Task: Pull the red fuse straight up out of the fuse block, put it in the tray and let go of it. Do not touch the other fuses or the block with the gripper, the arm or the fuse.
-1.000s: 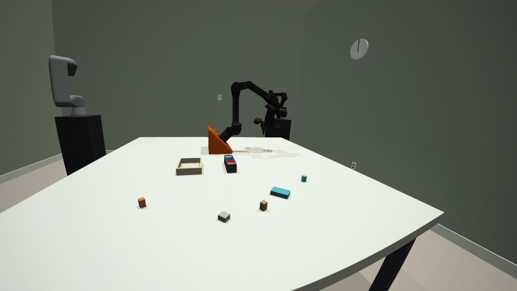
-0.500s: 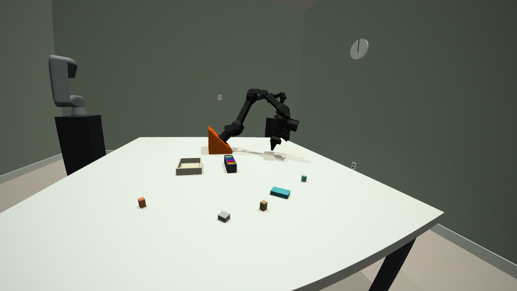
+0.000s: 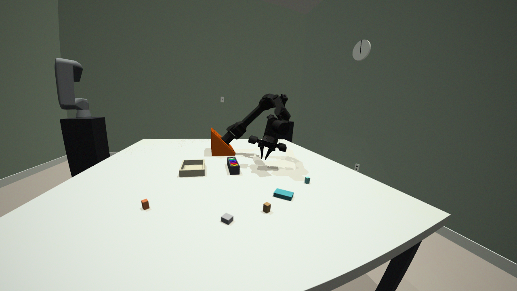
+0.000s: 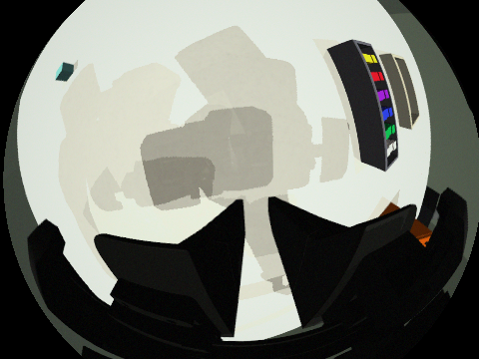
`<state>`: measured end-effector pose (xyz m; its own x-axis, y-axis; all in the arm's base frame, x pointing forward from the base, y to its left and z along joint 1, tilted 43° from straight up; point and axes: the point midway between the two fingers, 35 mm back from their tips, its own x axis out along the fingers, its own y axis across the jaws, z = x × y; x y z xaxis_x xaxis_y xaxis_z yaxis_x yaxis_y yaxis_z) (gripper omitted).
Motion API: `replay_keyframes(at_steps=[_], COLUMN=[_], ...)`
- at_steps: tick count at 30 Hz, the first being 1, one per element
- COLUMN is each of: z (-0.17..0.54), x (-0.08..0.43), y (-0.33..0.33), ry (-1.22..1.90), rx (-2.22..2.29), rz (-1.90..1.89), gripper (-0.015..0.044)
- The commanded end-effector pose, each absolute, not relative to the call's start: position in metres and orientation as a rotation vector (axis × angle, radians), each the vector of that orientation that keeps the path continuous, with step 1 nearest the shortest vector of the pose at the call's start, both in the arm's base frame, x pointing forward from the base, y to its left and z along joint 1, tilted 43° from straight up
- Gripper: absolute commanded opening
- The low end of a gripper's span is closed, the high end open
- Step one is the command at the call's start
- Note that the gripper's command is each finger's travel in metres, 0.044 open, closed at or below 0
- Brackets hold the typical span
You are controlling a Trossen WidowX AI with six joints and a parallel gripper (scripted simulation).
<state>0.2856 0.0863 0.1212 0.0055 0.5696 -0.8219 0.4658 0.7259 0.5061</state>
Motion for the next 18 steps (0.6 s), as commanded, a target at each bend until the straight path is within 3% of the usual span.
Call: replay_keyframes(at_steps=[1, 9, 18], z=[0.090, 0.042, 0.039], x=[0.305, 0.306, 0.311], y=[0.028, -0.058, -0.065], ry=[1.664, 1.613, 1.604], rx=[1.244, 1.842, 1.891], rz=[-0.259, -0.782, -0.818], gripper=[0.0072, 0.0072, 0.0072])
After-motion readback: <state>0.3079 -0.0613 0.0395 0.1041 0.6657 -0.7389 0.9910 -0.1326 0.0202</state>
